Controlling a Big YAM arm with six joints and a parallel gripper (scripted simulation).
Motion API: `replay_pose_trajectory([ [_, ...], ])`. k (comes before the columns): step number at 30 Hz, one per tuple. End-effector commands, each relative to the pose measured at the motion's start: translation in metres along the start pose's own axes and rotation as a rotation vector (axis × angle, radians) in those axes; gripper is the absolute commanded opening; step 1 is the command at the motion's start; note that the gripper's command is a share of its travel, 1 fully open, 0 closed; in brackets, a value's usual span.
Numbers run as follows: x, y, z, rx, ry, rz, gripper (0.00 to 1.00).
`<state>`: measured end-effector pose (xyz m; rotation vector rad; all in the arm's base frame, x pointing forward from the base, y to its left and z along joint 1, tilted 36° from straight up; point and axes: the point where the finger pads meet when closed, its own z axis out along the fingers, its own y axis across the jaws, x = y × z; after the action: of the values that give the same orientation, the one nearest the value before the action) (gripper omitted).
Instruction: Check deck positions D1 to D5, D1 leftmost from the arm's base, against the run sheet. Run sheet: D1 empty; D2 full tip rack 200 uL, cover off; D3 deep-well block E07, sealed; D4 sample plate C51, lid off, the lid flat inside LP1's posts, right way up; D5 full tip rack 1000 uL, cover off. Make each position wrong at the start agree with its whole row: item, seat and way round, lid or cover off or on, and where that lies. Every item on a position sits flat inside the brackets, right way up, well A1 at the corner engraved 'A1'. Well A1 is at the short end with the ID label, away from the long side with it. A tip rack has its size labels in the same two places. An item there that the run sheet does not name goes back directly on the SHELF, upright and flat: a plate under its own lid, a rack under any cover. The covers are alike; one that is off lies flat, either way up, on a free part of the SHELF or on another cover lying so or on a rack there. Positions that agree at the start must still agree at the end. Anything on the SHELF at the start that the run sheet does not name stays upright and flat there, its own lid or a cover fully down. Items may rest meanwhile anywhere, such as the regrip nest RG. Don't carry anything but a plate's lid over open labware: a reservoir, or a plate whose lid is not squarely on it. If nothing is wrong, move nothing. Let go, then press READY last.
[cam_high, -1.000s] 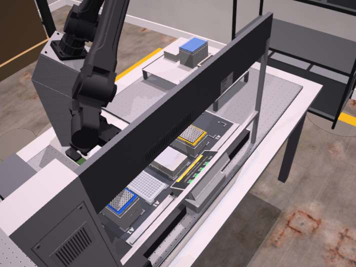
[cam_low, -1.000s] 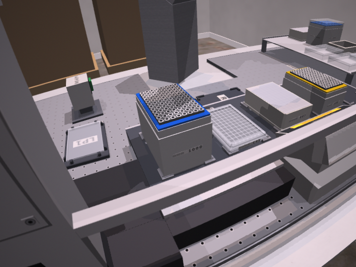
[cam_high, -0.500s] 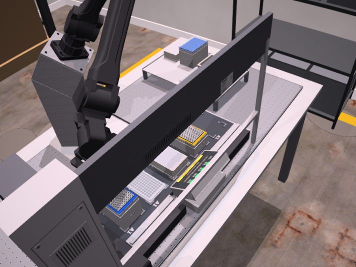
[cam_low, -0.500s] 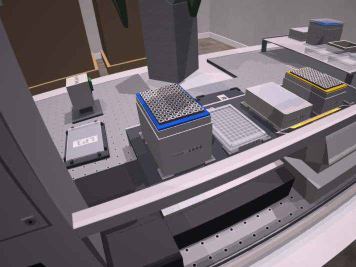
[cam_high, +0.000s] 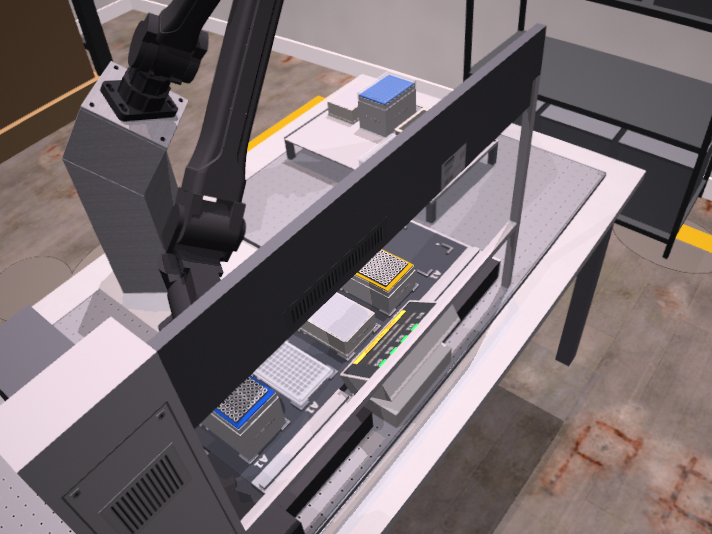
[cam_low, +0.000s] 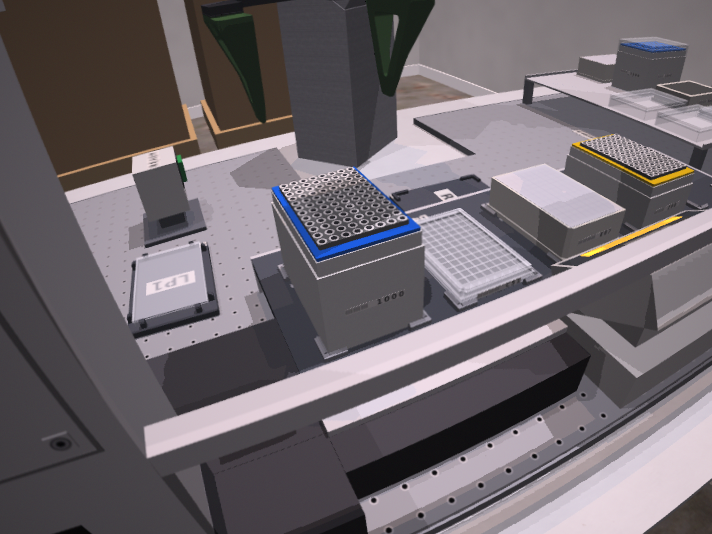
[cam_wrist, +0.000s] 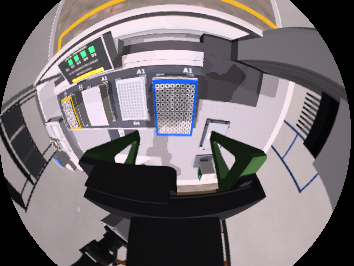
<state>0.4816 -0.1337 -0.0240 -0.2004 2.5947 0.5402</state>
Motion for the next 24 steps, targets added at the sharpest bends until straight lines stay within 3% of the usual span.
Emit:
replay_pose_trajectory([
  [1,-0.005,0.001,0.008,0.002,-0.007,0.009,1.00],
  [8,-0.015,-0.003,0.030,0.008,-0.020,0.000,1.00],
  [11,-0.006,0.001,0.037,0.000,-0.008,0.009,1.00],
  [12,-0.010,-0.005,0.025,0.012,-0.022,0.007,1.00],
  [24,-0.010,-0.005,0.025,0.012,-0.022,0.007,1.00],
])
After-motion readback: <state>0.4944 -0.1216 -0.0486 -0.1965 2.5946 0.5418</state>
